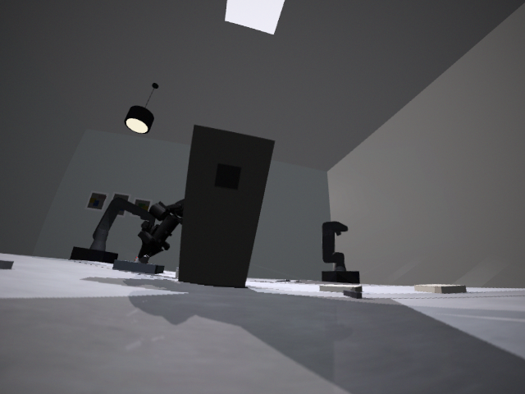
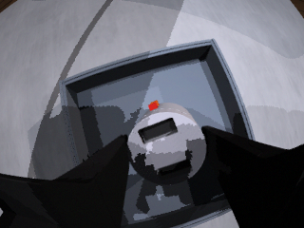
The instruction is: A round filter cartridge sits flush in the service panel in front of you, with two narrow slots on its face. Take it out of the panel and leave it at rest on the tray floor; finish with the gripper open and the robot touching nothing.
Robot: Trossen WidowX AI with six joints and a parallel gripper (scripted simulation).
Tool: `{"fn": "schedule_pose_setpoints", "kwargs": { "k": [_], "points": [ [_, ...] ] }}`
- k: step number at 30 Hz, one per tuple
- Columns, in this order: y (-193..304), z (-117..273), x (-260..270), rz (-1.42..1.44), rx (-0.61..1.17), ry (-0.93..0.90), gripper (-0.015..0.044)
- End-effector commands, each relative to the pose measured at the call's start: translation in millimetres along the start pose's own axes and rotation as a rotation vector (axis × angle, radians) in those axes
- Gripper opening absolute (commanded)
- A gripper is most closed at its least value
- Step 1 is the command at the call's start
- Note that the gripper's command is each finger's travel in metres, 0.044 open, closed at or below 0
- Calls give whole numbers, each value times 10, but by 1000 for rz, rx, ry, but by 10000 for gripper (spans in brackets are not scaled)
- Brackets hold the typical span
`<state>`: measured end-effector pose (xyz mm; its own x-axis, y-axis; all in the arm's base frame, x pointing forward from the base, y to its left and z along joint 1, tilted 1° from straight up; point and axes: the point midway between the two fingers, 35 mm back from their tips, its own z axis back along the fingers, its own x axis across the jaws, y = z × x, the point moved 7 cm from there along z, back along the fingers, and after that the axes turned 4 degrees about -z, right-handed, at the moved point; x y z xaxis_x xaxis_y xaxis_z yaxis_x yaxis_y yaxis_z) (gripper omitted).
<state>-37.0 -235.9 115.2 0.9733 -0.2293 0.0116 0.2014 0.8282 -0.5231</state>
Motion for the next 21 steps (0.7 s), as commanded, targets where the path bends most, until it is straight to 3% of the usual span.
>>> {"fn": "schedule_pose_setpoints", "kwargs": {
  "k": [1, 15, 21],
  "points": [
    [-1, 3, 0, 0, 1, 0, 79],
    [-1, 3, 0, 0, 1, 0, 440],
    [-125, 162, 9, 0, 1, 0, 440]
  ]
}}
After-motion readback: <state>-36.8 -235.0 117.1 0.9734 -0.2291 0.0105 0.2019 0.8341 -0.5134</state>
